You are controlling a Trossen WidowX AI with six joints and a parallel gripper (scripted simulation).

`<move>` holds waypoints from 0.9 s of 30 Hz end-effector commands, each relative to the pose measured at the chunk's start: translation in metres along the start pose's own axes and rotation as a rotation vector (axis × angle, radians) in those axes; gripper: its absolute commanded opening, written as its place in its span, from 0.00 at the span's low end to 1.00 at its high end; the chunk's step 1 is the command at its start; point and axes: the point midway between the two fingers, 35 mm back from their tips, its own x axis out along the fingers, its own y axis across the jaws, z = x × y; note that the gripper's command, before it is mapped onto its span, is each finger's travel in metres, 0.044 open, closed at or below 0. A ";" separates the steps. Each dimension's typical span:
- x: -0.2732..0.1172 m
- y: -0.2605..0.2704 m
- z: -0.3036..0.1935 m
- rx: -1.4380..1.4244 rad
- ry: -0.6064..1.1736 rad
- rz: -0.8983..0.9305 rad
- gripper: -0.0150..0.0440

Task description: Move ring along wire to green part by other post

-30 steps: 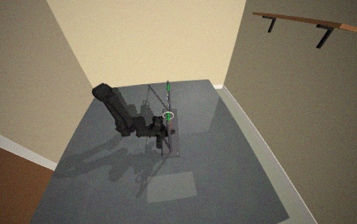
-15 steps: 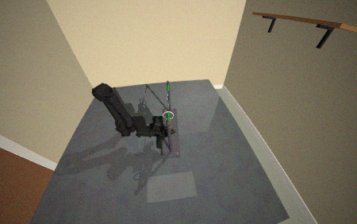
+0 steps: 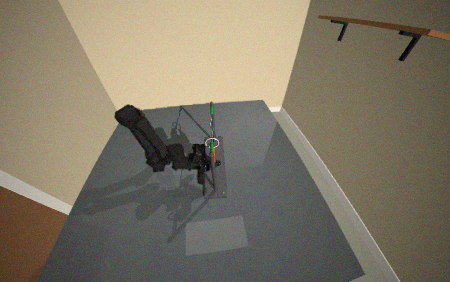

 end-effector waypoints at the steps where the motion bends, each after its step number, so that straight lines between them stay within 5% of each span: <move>1: 0.000 0.004 0.002 0.004 -0.004 -0.005 0.00; 27: 0.000 0.034 0.002 0.045 -0.003 -0.025 0.00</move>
